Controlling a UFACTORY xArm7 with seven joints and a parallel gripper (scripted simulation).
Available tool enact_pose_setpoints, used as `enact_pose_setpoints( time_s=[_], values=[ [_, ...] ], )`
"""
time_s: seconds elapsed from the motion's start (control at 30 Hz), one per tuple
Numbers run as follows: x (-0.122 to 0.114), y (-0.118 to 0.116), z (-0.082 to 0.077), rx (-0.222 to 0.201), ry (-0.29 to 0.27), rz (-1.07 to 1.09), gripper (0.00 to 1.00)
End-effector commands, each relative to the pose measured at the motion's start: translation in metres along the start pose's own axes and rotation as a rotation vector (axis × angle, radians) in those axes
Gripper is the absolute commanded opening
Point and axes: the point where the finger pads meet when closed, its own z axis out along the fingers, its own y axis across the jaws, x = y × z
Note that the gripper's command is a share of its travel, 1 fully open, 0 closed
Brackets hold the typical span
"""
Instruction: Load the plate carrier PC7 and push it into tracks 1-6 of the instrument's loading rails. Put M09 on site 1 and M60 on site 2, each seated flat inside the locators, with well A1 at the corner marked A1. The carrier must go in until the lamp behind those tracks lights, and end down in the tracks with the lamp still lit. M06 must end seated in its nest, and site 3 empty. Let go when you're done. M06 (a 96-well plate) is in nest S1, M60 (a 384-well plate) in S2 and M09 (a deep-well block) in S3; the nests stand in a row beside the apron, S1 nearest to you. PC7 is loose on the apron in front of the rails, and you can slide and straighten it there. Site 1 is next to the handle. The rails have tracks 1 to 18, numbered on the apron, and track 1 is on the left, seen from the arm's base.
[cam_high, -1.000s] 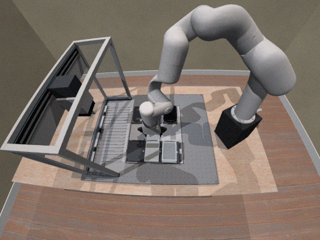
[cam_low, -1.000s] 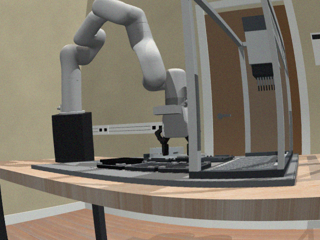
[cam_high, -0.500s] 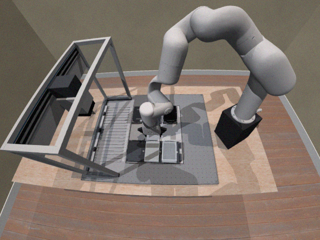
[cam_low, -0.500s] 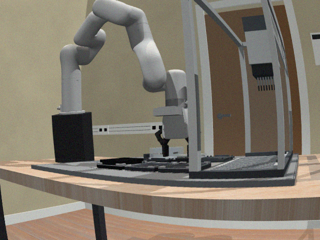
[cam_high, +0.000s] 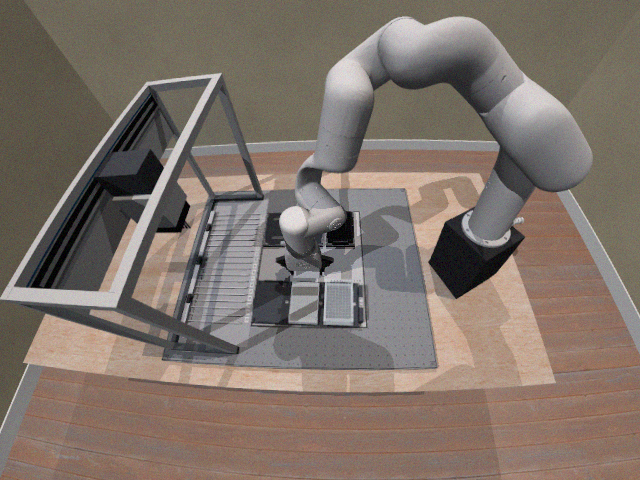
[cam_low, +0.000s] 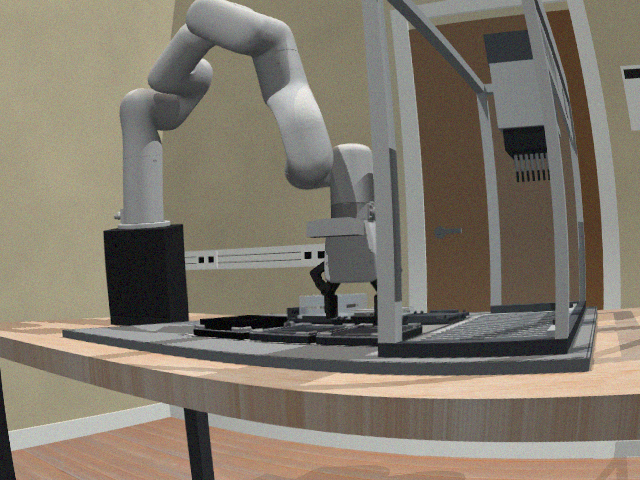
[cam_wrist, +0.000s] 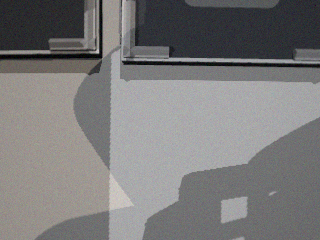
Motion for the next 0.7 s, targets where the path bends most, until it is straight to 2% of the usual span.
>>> enact_pose_setpoints(
  time_s=[0.0, 0.67],
  values=[
    [-0.0004, -0.0018, 0.0021, 0.004, -0.001, 0.000, 1.00],
    [-0.0004, -0.0018, 0.0094, 0.004, -0.001, 0.000, 1.00]
  ],
)
